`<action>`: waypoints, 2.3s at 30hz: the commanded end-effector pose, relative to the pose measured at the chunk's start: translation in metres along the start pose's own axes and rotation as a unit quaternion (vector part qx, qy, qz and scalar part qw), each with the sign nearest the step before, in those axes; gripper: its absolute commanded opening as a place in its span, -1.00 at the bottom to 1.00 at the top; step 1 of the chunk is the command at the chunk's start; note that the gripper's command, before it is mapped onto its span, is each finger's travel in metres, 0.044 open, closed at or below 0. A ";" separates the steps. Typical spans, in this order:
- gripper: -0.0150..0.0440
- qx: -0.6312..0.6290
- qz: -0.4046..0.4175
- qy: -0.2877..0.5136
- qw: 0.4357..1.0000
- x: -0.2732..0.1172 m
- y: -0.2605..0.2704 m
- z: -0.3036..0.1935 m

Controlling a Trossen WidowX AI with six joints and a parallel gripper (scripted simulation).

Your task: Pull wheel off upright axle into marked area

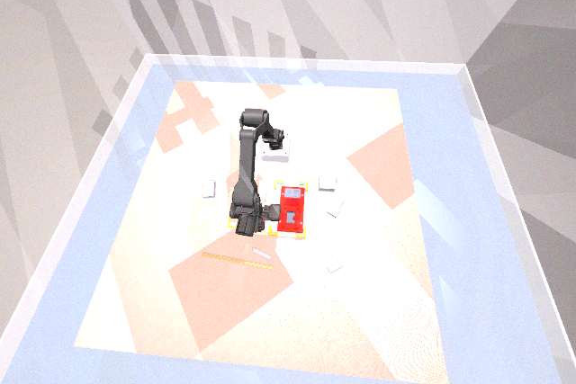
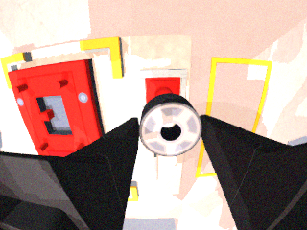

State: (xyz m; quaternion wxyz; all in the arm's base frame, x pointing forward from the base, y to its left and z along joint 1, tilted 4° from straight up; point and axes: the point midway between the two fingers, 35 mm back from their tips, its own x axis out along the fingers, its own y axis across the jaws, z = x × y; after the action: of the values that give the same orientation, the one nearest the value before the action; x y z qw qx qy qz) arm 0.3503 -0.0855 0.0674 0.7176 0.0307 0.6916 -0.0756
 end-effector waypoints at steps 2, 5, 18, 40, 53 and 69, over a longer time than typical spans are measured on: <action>-0.49 0.002 -0.001 -0.005 1.000 -0.020 0.000 0.001; -0.49 0.002 -0.001 -0.005 1.000 -0.031 0.000 -0.001; -0.49 0.001 -0.001 -0.003 1.000 -0.027 -0.036 -0.017; -0.49 0.002 -0.005 -0.003 1.000 -0.030 -0.099 -0.058; -0.49 0.002 -0.005 -0.003 1.000 0.000 -0.100 -0.056; -0.49 0.002 -0.005 -0.003 1.000 0.073 -0.100 -0.058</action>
State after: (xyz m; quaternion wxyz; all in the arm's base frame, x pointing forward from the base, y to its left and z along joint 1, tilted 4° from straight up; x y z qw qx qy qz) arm 0.2812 -0.1812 0.0030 0.7188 0.0278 0.6896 -0.0835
